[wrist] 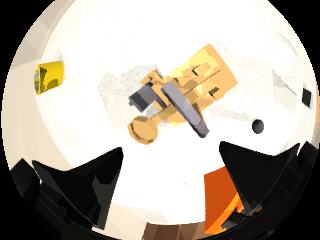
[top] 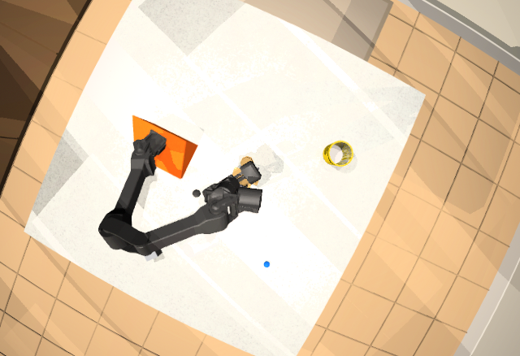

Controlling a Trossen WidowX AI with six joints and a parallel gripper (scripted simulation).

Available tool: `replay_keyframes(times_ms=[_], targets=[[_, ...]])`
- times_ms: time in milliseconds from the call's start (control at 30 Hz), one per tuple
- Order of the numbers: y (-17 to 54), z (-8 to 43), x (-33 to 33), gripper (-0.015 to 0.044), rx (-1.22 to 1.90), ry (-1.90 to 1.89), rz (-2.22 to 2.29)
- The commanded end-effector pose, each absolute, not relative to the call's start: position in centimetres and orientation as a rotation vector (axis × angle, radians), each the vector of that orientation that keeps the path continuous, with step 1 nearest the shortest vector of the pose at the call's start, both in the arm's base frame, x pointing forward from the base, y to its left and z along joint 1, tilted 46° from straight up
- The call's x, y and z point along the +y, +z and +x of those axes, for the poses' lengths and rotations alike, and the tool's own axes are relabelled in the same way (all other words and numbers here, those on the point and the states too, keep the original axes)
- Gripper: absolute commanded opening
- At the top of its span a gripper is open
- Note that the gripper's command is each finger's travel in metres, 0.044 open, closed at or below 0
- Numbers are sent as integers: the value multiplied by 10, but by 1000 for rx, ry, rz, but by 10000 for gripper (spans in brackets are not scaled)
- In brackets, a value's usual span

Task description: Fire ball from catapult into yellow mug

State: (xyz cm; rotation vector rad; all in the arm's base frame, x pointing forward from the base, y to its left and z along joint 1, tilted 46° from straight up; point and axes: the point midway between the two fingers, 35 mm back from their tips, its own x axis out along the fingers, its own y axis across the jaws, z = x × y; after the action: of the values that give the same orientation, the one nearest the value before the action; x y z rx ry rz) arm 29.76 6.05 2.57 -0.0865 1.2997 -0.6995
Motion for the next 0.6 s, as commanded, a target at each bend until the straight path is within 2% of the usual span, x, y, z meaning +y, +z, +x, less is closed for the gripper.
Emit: replay_keyframes(times_ms=[0,567], targets=[[32,302,56,440,1238,-793,-15],[63,319,36,440,872,-1179,337]])
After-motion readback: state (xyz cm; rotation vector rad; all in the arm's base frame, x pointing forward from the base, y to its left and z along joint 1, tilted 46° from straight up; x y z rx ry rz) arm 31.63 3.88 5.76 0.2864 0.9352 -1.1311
